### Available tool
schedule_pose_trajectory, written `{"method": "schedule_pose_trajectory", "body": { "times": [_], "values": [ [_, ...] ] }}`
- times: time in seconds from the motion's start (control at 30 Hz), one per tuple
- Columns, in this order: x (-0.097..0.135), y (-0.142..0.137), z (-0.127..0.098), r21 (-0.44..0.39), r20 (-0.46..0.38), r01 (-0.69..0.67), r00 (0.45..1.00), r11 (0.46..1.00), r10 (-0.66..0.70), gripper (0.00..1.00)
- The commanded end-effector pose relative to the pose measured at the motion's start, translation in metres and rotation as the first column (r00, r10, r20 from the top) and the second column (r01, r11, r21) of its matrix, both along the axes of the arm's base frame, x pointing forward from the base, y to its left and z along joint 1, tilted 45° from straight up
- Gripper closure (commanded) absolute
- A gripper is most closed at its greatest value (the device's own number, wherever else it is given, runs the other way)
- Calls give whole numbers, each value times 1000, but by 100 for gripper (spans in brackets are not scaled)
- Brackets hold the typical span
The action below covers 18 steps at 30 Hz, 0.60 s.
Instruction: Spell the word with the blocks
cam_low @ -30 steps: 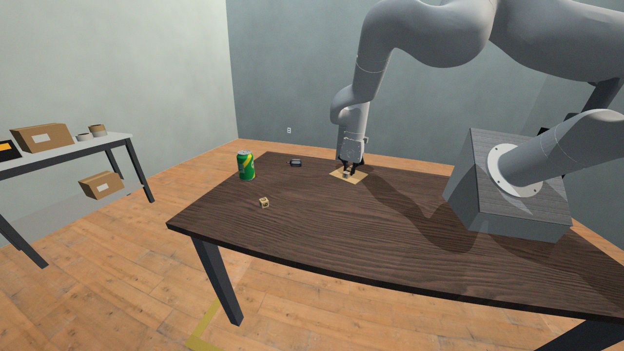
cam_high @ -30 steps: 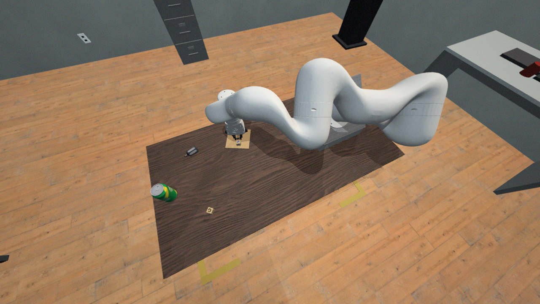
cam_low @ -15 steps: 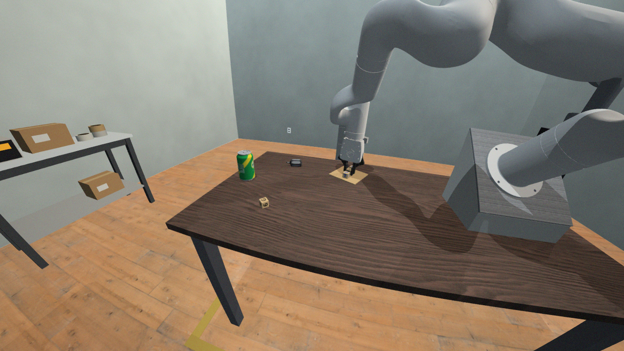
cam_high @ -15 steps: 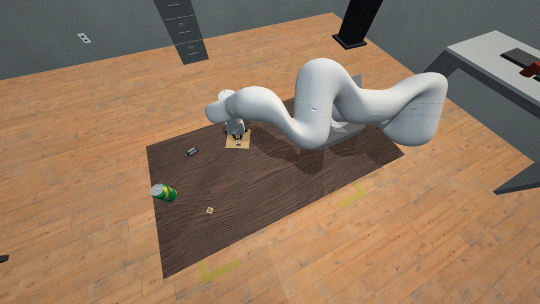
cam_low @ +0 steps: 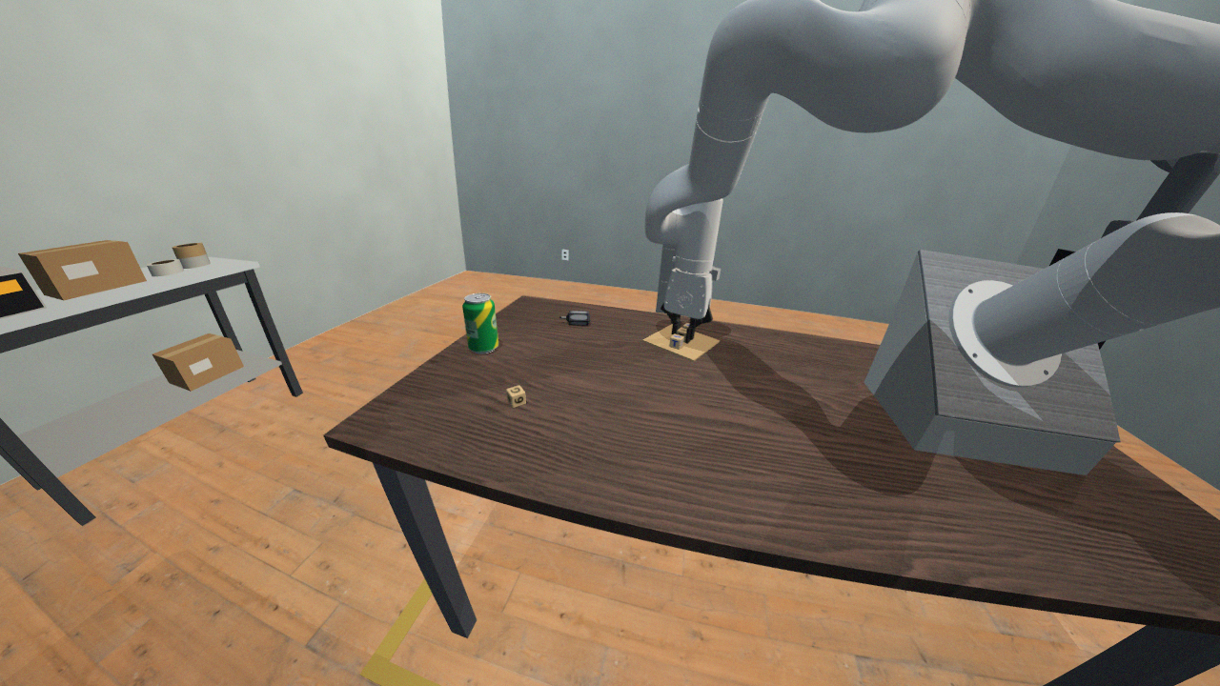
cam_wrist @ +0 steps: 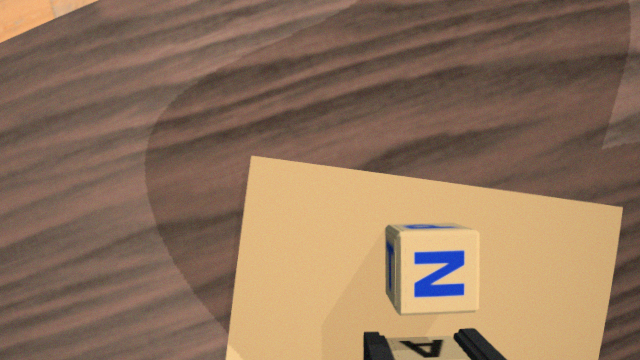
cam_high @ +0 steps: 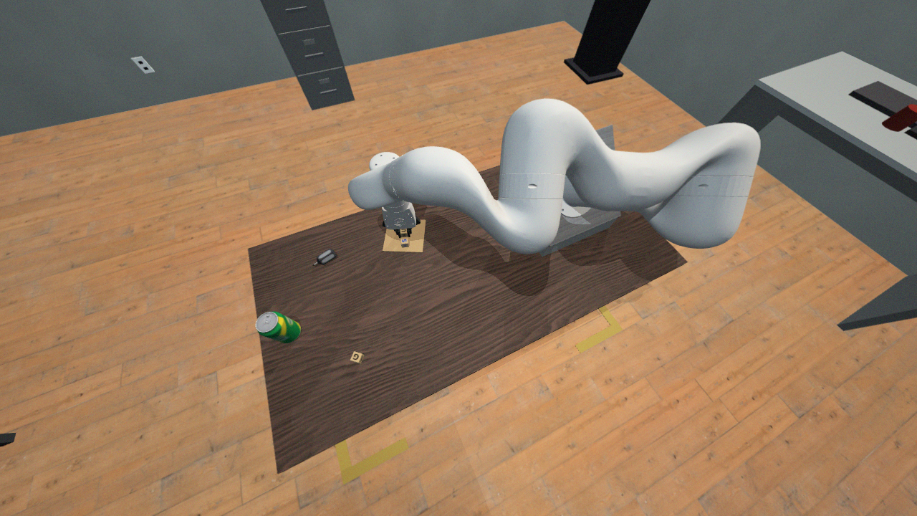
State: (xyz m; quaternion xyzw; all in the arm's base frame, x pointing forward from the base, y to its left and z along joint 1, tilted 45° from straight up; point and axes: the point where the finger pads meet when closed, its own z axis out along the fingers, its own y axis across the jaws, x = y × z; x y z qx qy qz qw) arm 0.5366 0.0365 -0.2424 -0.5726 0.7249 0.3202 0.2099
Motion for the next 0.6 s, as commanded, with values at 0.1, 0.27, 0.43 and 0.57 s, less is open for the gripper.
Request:
{"method": "schedule_pose_trajectory", "body": {
  "times": [0.1,0.27,0.43,0.57],
  "values": [
    [1,-1,1,-1,2,1,1000,1000,-1,73],
    [1,-1,1,-1,2,1,1000,1000,-1,65],
    [1,-1,1,-1,2,1,1000,1000,-1,61],
    [1,-1,1,-1,2,1,1000,1000,-1,57]
  ]
}}
